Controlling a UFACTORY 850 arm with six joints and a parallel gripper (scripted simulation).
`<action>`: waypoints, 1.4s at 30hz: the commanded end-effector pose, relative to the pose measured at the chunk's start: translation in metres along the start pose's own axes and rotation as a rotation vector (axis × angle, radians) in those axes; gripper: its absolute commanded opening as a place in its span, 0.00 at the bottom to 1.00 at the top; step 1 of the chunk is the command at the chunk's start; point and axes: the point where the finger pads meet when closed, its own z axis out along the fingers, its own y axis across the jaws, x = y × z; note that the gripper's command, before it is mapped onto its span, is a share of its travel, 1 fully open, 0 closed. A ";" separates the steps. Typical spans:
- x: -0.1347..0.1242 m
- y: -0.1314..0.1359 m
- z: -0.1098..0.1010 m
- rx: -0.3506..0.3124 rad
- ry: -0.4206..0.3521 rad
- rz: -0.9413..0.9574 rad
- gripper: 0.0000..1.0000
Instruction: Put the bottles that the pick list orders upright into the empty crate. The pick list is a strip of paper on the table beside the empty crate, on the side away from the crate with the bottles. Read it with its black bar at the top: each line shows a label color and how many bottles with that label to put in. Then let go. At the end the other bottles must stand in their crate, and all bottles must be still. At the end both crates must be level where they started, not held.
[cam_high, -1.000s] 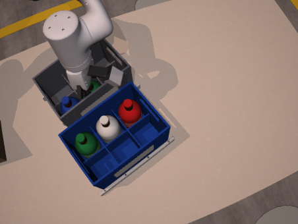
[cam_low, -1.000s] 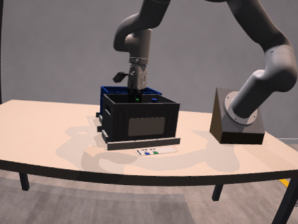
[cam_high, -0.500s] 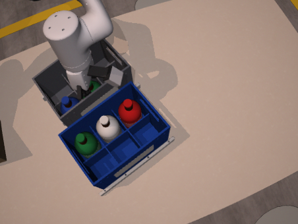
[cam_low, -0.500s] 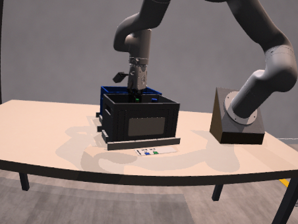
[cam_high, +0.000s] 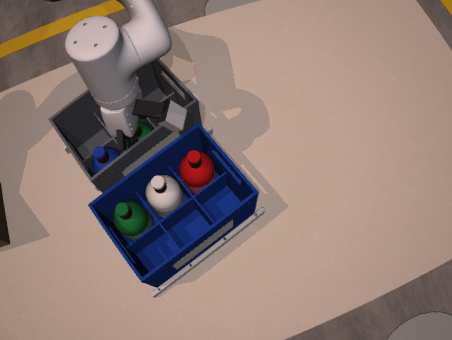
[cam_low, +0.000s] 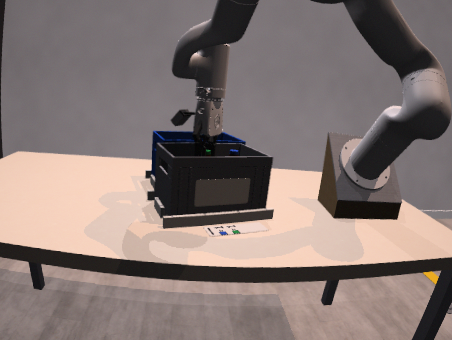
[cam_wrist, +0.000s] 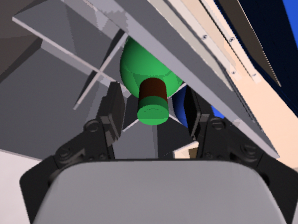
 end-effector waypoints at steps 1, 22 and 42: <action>0.001 0.000 -0.001 0.000 0.002 -0.001 0.65; 0.001 0.000 -0.001 0.000 0.002 -0.001 0.65; 0.001 0.000 -0.009 0.000 0.002 -0.001 0.65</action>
